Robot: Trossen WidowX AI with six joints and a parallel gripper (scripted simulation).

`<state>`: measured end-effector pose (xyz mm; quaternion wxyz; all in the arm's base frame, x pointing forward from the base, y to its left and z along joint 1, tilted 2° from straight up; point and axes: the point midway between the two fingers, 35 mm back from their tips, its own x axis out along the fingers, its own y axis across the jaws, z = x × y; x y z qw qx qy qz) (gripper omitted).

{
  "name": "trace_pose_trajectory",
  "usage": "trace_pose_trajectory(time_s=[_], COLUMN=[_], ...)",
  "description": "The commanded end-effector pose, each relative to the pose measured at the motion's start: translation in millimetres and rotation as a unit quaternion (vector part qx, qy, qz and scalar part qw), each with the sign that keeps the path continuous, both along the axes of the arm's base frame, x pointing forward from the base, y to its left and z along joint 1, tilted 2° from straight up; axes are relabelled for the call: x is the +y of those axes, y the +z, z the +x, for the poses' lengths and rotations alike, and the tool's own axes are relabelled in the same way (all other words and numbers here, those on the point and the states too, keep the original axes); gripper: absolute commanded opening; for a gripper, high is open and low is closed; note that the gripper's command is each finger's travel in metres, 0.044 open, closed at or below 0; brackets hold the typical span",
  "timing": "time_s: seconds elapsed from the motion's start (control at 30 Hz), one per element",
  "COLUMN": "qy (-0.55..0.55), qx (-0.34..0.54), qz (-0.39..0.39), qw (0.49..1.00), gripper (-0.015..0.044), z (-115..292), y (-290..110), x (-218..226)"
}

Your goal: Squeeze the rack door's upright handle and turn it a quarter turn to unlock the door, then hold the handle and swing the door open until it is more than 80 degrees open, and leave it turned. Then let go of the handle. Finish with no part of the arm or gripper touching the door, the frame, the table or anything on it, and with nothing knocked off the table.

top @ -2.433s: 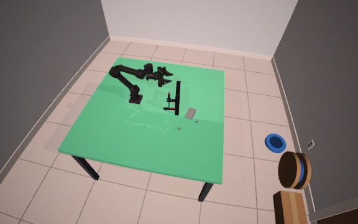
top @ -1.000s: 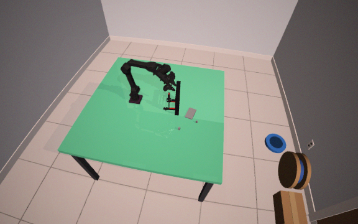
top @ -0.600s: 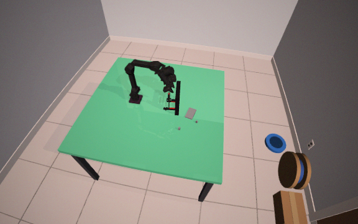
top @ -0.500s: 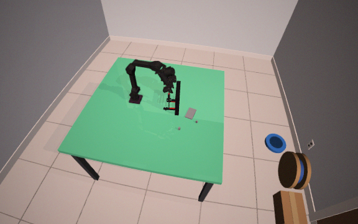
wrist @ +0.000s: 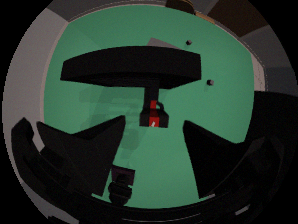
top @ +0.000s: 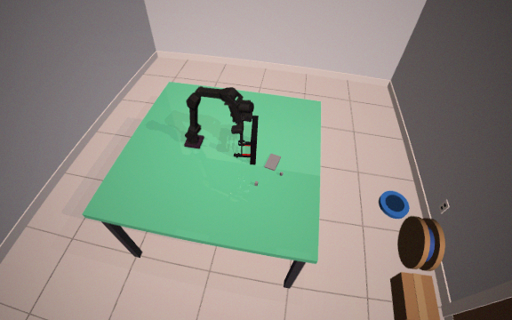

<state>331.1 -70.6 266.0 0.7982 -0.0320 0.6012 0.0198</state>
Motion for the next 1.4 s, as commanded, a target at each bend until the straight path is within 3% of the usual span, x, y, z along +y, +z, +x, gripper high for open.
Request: trace_pose_trajectory(time_s=[0.0, 1.37], qy=[0.005, 0.005], qx=[0.022, 0.104], qz=[0.005, -0.014], qw=[1.000, 0.994], gripper=[0.0287, 0.0287], z=[-3.7, 5.3], y=[0.0, -59.8], x=[-1.0, -2.2])
